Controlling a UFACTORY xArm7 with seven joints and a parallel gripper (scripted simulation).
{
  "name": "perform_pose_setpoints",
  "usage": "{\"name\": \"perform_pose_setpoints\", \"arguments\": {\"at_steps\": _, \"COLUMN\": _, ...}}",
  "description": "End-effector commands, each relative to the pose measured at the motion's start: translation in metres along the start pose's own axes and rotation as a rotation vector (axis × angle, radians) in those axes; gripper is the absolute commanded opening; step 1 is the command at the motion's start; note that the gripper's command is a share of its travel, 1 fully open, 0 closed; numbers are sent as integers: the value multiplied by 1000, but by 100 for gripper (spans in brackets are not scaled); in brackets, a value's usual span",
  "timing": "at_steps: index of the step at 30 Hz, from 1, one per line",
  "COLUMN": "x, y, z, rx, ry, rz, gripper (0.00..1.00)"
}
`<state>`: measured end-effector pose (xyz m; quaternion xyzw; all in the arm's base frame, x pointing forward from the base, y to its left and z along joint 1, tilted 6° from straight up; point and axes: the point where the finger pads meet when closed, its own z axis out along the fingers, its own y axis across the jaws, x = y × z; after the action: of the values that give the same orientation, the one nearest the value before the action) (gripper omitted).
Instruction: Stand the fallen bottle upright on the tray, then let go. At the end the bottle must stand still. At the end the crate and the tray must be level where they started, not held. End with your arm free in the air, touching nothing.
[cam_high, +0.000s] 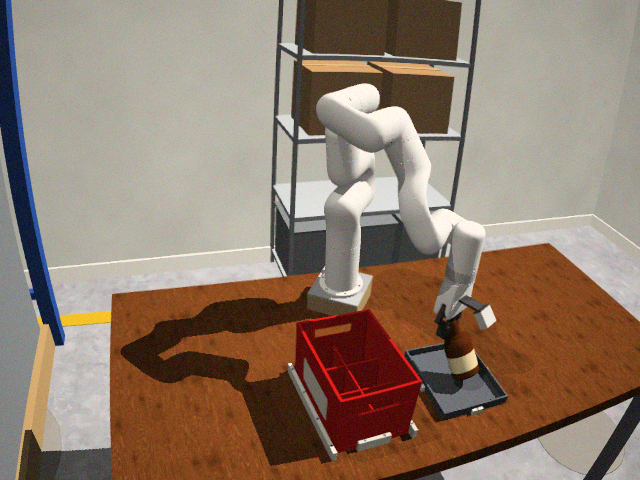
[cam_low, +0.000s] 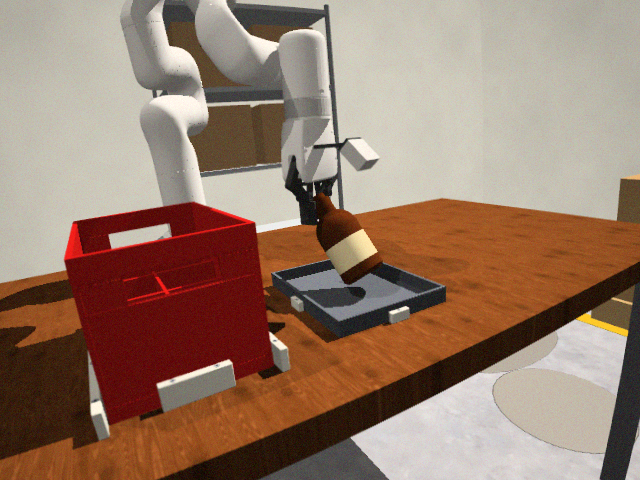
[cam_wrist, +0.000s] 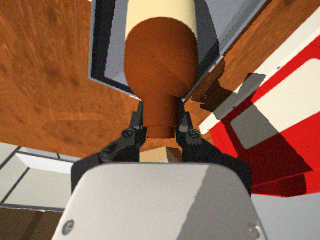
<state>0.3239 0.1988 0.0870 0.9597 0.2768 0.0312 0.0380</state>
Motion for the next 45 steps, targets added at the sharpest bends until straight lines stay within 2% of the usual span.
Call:
{"name": "perform_pose_setpoints", "arguments": {"at_steps": 1, "x": 2, "y": 0, "z": -11, "rx": 1, "ry": 4, "rz": 0, "gripper": 0}}
{"name": "perform_pose_setpoints", "arguments": {"at_steps": 23, "x": 1, "y": 0, "z": -42, "rx": 1, "ry": 4, "rz": 0, "gripper": 0}}
{"name": "perform_pose_setpoints", "arguments": {"at_steps": 45, "x": 1, "y": 0, "z": -59, "rx": 1, "ry": 4, "rz": 0, "gripper": 0}}
